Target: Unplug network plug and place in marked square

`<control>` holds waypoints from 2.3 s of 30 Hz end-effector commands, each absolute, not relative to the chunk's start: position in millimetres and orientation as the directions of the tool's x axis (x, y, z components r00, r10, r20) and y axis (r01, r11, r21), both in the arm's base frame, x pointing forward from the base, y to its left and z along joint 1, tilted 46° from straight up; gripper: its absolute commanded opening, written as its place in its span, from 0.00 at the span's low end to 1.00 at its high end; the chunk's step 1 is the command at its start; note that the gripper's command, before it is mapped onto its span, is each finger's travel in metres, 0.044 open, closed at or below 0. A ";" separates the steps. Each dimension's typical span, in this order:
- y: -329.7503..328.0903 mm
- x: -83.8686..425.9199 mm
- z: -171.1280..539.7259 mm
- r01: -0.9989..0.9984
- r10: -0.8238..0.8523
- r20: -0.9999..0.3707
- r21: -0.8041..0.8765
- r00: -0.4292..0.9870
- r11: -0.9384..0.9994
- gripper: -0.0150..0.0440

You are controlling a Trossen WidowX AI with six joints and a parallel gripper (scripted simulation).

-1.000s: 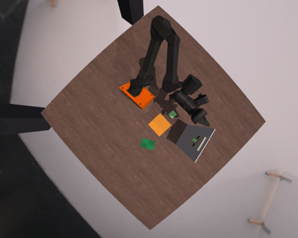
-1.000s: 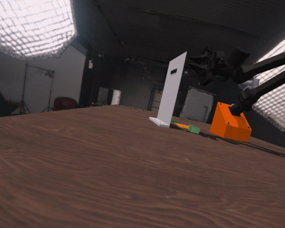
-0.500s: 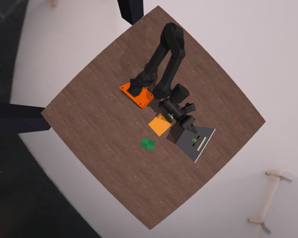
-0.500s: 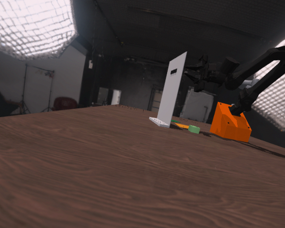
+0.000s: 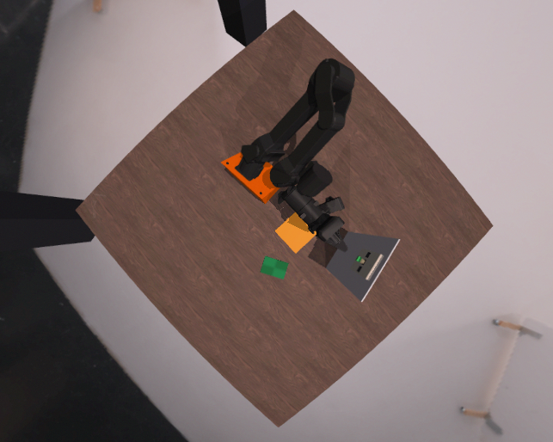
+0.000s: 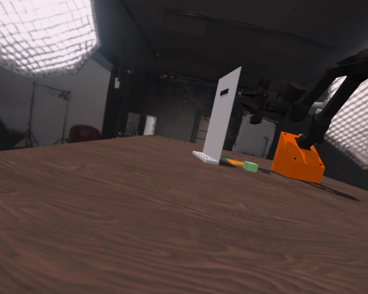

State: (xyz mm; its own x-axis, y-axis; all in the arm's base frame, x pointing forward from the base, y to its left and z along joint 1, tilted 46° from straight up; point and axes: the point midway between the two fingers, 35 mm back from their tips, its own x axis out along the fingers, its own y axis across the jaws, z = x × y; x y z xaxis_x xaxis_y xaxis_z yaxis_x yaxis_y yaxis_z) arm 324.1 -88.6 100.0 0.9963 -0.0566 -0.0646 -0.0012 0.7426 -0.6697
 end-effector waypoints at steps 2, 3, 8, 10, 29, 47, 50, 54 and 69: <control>-88.8 326.8 97.9 -0.003 -0.055 -0.064 -0.682 0.996 0.732 0.52; -88.8 328.4 98.1 -0.003 -0.056 -0.063 -0.682 0.996 0.731 0.52; -88.3 336.3 99.1 0.000 -0.057 -0.061 -0.684 0.997 0.729 0.52; -87.9 339.3 99.5 0.001 -0.058 -0.060 -0.684 0.997 0.729 0.52; -83.6 369.7 104.2 0.015 -0.066 -0.047 -0.695 0.997 0.719 0.52; -81.4 380.1 106.0 0.021 -0.070 -0.042 -0.699 0.997 0.715 0.34; -81.4 380.1 106.0 0.021 -0.070 -0.042 -0.699 0.997 0.715 0.31; -81.4 380.1 106.0 0.021 -0.070 -0.042 -0.699 0.997 0.715 0.26; -81.7 372.5 105.3 0.021 -0.070 -0.042 -0.699 0.997 0.715 0.25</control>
State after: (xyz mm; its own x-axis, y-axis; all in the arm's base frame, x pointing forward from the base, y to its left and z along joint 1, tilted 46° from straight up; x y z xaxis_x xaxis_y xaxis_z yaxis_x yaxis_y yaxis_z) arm 377.2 -80.9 106.4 0.9970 -0.0677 -0.0387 0.0216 0.7168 -0.6970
